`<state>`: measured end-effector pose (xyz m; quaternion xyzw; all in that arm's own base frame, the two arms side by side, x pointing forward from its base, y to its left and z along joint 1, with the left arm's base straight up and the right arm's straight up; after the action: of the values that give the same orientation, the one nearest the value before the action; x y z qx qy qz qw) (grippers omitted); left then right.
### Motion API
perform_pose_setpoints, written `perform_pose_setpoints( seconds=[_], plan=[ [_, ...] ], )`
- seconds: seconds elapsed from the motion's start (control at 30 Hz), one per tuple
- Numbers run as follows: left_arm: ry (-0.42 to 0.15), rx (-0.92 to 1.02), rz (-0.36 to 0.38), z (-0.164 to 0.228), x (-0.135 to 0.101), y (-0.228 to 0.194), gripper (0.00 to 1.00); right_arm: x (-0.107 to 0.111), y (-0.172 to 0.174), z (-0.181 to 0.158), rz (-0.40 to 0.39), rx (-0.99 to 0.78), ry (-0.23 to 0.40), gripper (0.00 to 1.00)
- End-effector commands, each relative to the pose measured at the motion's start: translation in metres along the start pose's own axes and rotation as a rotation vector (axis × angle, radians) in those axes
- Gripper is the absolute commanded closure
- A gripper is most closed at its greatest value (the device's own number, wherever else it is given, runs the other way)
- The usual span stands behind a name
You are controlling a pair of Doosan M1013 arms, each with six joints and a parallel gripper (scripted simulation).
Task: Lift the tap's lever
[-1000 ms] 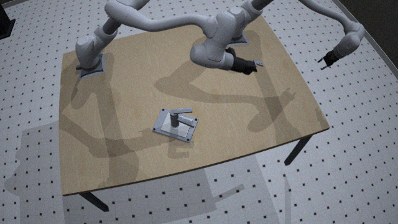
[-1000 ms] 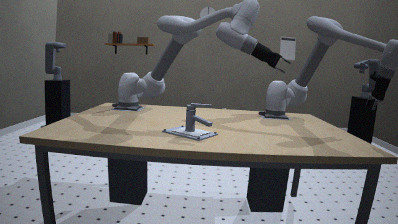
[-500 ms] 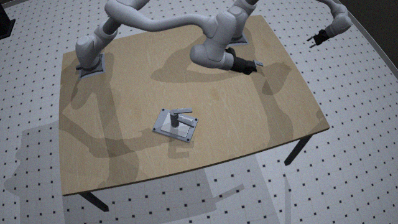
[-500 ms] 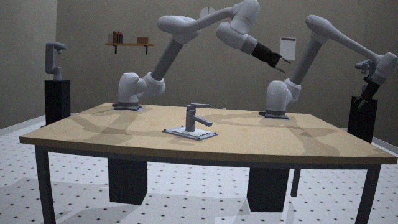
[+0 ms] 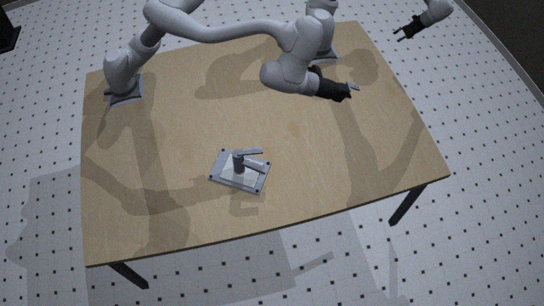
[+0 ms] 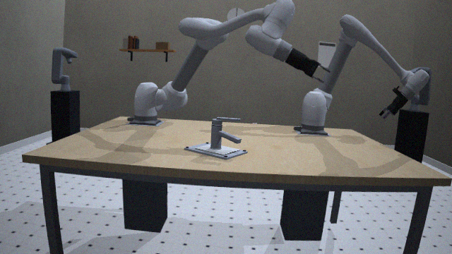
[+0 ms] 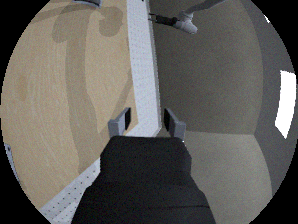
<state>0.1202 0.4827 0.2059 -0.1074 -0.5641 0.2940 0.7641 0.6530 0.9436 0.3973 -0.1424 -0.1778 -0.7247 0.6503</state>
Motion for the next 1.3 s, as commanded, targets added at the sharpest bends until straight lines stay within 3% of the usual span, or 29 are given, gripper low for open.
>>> perform_pose_setpoints(
  seconds=[0.0,0.17,0.4,0.73,1.1,1.27],
  plan=[
    [-0.027,-0.024,0.051,0.064,-0.031,0.001,0.0,0.001,0.0,0.002,-0.001,0.001,0.002,0.0],
    [-0.074,-0.056,0.121,0.115,-0.064,-0.01,0.0,0.001,0.0,0.002,-0.001,0.001,0.002,0.0],
    [-0.129,-0.088,0.185,0.154,-0.095,-0.027,0.0,0.001,0.0,0.002,-0.001,0.001,0.002,0.0],
    [-0.163,-0.106,0.218,0.172,-0.111,-0.038,0.0,0.001,0.0,0.002,-0.001,0.001,0.002,0.0],
    [-0.169,-0.109,0.223,0.175,-0.114,-0.04,0.0,0.001,0.0,0.002,0.0,0.003,0.001,0.0],
    [-0.169,-0.109,0.223,0.175,-0.114,-0.04,0.0,0.014,-0.006,-0.028,0.059,0.209,-0.088,0.0]
  ],
)
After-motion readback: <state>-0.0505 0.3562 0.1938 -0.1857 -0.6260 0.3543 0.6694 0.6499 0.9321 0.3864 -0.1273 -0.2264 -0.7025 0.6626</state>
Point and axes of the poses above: on each arm, the point where the finger pads meet when closed, its own x axis back along the fingers, its own z axis across the jaws, y = z × x, the point moved 5 cm from there along x, back along the fingers, and after that the axes turned 9 degrees about x, right-handed, at the moved point
